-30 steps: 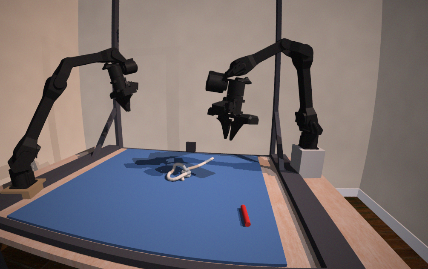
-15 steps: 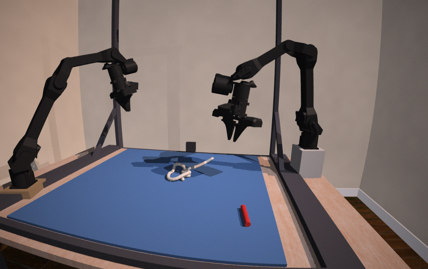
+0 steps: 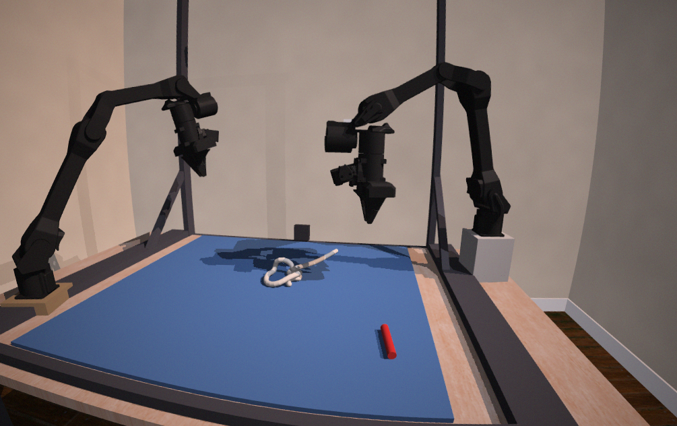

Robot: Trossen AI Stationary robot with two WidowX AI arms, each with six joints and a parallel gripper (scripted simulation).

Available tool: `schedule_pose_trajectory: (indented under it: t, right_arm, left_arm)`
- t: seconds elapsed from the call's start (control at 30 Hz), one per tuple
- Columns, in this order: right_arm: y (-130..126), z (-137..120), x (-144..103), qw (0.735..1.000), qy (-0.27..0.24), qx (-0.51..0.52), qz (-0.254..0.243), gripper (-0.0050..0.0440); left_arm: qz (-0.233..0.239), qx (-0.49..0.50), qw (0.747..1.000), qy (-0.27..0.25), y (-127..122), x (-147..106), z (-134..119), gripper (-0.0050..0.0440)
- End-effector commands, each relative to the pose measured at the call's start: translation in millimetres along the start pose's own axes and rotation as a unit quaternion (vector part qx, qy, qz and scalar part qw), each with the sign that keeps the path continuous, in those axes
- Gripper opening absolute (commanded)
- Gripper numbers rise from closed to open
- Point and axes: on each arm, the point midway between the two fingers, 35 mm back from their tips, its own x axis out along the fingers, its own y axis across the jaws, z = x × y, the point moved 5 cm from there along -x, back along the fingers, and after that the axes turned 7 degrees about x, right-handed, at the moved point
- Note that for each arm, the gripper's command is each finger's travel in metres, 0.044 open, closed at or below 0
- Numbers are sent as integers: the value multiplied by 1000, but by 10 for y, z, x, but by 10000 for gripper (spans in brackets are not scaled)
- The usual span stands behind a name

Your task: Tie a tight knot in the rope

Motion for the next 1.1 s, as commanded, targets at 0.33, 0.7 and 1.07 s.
schedule_pose_trajectory:
  t: [0.33,0.7,1.07]
  right_arm:
    - [-18,-5,-114,1000,-14,3,3,100]
    - [-18,-5,-114,1000,-14,3,3,100]
    - [-18,-5,-114,1000,-14,3,3,100]
  left_arm:
    - [0,31,999,-8,12,-66,89,100]
    - [2,31,999,-10,79,57,377,100]
    - [2,31,999,-10,138,160,625,100]
